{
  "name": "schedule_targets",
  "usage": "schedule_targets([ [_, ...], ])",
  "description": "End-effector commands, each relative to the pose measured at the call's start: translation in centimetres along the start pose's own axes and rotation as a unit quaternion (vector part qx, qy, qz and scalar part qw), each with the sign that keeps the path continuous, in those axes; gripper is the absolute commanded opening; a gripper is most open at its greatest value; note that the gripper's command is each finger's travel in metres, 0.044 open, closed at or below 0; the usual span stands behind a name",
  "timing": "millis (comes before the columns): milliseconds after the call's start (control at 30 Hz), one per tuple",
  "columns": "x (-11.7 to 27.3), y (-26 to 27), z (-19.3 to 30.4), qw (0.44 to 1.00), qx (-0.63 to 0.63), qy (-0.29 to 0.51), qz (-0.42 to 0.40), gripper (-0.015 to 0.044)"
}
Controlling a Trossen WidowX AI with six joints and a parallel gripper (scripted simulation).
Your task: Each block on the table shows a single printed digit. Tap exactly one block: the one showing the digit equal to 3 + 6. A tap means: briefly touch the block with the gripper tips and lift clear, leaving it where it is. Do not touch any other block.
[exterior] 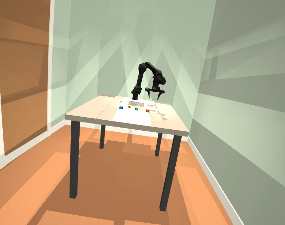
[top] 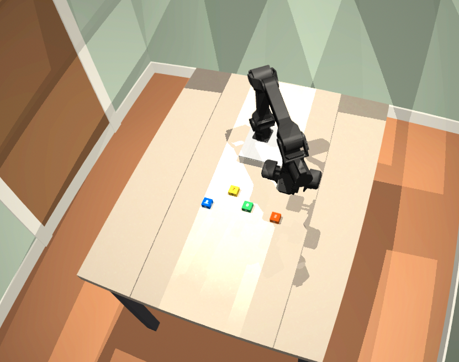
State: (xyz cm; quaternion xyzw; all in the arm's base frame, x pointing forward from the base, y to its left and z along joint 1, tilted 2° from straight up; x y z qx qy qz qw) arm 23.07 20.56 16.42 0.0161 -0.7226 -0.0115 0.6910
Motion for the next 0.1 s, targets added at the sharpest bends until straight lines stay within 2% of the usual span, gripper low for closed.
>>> schedule_targets([
  [0, 0.76, 0.79, 0.88, 1.0, -0.012, -0.004, -0.004, 0.04],
  [67, 0.76, 0.79, 0.88, 1.0, -0.012, -0.004, -0.004, 0.04],
])
Point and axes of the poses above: the point midway between the two fingers, 35 mm back from their tips, its own x axis back along the fingers, its own y axis across the jaws, z = x × y, the point moved 4 cm from there along x, back along the fingers, and after that the axes turned 5 degrees about -x, right-handed, at the moved point
